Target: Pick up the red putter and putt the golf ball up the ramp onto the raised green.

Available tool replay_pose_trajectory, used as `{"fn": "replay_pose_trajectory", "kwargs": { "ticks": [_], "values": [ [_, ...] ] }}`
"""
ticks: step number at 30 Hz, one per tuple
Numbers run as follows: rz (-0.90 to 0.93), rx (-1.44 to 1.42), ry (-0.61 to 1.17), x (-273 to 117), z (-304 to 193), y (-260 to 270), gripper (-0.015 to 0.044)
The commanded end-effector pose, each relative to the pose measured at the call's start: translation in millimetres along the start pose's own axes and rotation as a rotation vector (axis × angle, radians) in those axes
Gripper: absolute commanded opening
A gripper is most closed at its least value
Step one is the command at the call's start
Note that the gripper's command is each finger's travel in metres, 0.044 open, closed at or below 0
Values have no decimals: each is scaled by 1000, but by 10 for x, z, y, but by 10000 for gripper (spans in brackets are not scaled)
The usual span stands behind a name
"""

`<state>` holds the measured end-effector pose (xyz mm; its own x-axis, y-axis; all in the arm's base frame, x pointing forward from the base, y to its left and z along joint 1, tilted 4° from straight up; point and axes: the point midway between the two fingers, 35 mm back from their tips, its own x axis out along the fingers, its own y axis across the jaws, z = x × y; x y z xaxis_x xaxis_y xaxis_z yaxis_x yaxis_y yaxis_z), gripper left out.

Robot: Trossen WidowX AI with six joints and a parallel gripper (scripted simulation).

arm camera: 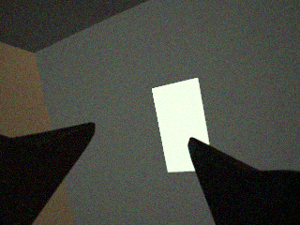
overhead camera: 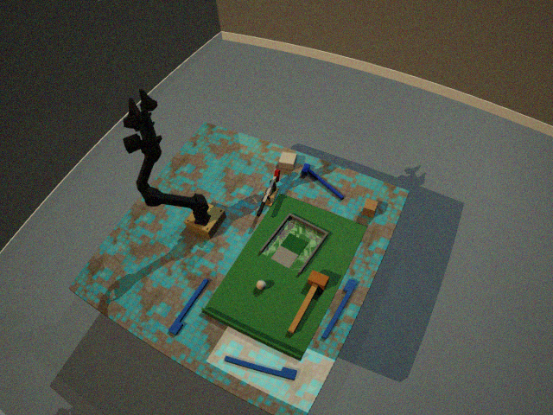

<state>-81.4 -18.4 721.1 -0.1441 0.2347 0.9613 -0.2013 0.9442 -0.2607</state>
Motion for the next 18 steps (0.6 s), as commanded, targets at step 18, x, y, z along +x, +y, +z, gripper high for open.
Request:
{"fn": "replay_pose_trajectory", "kwargs": {
  "ticks": [18],
  "values": [
    [422, -140, 656, -775, -2553, 1395, 440]
  ]
}}
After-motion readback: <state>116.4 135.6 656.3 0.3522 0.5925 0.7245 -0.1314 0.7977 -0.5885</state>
